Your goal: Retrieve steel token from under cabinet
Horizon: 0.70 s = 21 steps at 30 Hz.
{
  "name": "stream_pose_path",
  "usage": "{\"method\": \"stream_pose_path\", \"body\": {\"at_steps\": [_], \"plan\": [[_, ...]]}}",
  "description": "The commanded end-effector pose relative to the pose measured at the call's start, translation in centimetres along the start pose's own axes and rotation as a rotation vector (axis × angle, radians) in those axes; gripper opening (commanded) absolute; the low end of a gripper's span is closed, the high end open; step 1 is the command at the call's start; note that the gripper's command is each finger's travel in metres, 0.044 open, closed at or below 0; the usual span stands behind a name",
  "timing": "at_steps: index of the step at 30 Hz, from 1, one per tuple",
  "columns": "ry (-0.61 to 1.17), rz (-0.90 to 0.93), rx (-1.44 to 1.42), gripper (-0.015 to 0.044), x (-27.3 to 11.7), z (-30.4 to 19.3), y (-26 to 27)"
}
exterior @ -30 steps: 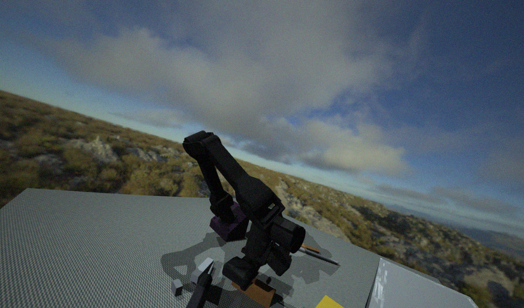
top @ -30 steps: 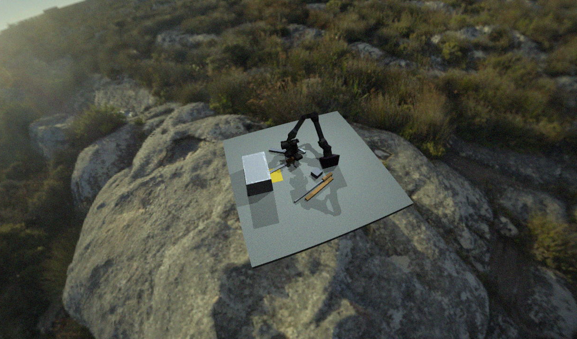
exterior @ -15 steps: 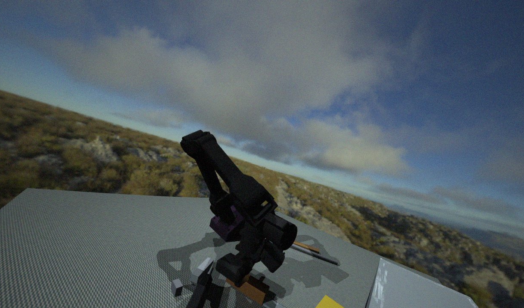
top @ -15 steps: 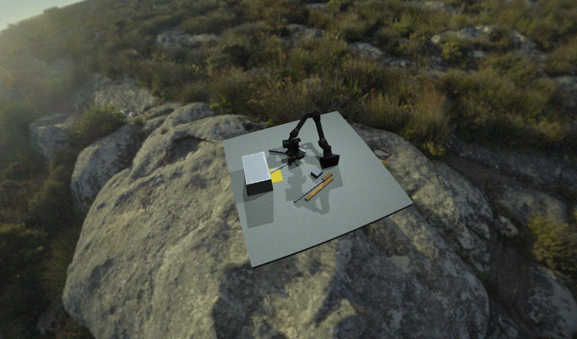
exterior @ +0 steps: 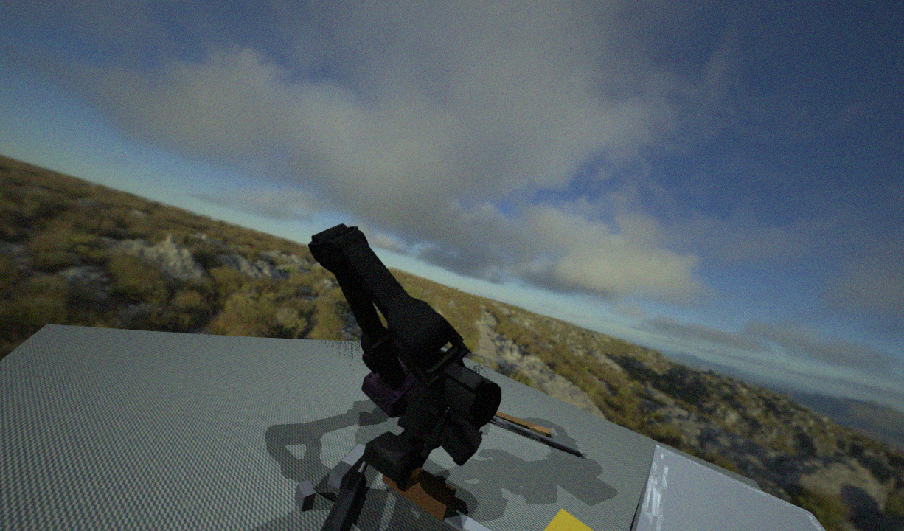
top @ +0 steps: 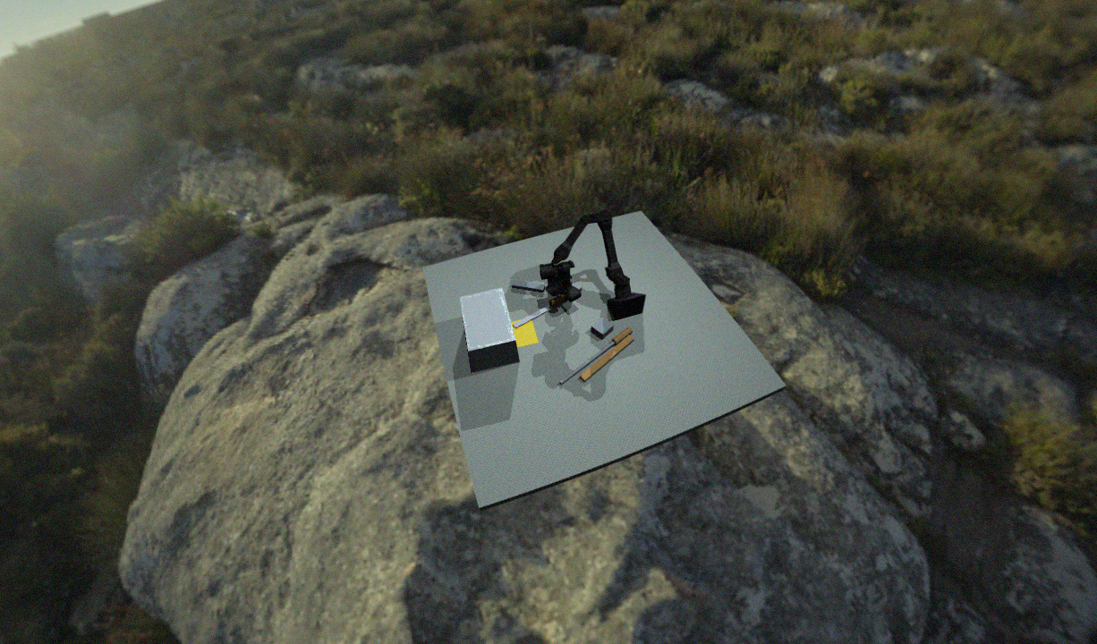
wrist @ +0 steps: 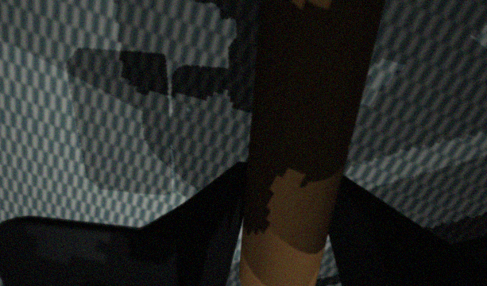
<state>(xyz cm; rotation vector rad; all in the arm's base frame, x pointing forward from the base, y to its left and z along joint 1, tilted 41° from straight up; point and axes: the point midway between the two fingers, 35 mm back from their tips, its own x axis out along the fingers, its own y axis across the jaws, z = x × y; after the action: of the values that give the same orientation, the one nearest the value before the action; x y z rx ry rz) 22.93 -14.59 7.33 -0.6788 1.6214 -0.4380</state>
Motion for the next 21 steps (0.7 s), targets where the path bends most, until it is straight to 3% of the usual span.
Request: {"method": "stream_pose_path", "body": {"at_steps": [1,15,21], "plan": [[0.001,0.0,-0.001,0.0,0.0,-0.1,-0.1],[0.006,-0.001,-0.007,0.0,-0.3,-1.0,-1.1],[0.007,0.003,-0.011,0.0157,-0.2,-0.8,-0.8]]}}
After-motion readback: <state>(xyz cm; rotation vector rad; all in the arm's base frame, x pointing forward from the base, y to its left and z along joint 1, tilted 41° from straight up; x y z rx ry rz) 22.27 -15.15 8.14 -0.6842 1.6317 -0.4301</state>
